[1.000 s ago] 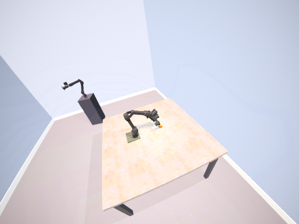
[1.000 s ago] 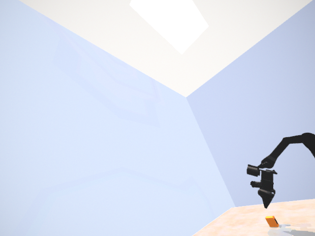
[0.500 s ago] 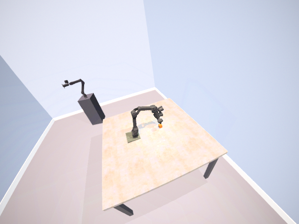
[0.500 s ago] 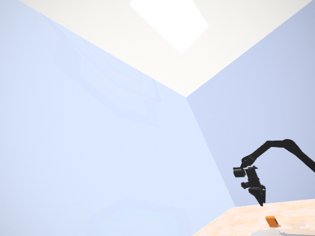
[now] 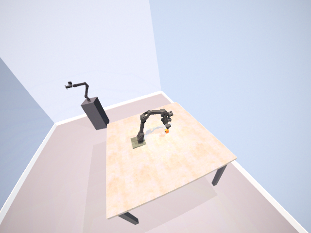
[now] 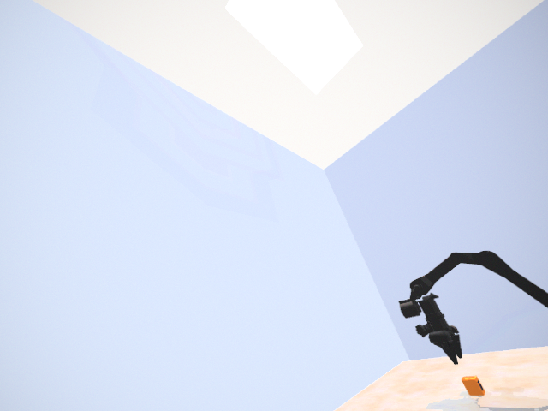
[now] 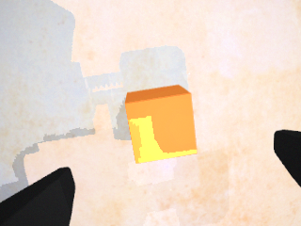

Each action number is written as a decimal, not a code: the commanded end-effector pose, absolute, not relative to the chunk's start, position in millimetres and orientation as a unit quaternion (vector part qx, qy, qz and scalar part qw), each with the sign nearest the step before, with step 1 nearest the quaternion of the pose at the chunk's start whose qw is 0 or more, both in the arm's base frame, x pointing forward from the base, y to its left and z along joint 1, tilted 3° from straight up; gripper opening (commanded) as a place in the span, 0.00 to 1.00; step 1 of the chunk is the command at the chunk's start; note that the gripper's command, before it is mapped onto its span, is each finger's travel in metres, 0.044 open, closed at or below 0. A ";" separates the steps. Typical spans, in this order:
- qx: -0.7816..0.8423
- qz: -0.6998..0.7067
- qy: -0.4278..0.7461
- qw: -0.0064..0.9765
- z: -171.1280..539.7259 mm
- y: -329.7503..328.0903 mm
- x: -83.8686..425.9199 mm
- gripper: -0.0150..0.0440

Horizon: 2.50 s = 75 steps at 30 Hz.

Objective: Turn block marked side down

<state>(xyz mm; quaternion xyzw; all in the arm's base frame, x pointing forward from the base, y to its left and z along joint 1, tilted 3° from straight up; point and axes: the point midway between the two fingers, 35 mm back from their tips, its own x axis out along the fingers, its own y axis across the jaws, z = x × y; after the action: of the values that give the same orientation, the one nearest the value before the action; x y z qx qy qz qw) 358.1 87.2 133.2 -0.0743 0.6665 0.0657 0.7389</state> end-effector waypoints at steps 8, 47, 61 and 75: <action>-0.073 0.065 0.674 0.732 102.5 86.8 357.9 1.00; -0.073 0.065 0.674 0.732 69.8 86.6 360.5 0.51; -0.073 0.065 0.674 0.732 70.8 86.6 360.5 0.32; -0.071 0.067 0.655 0.750 97.8 87.1 359.3 0.25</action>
<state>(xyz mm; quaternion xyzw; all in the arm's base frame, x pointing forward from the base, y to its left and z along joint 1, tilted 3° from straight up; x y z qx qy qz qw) 359.9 87.0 99.1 -0.0724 0.6644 0.0657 0.7410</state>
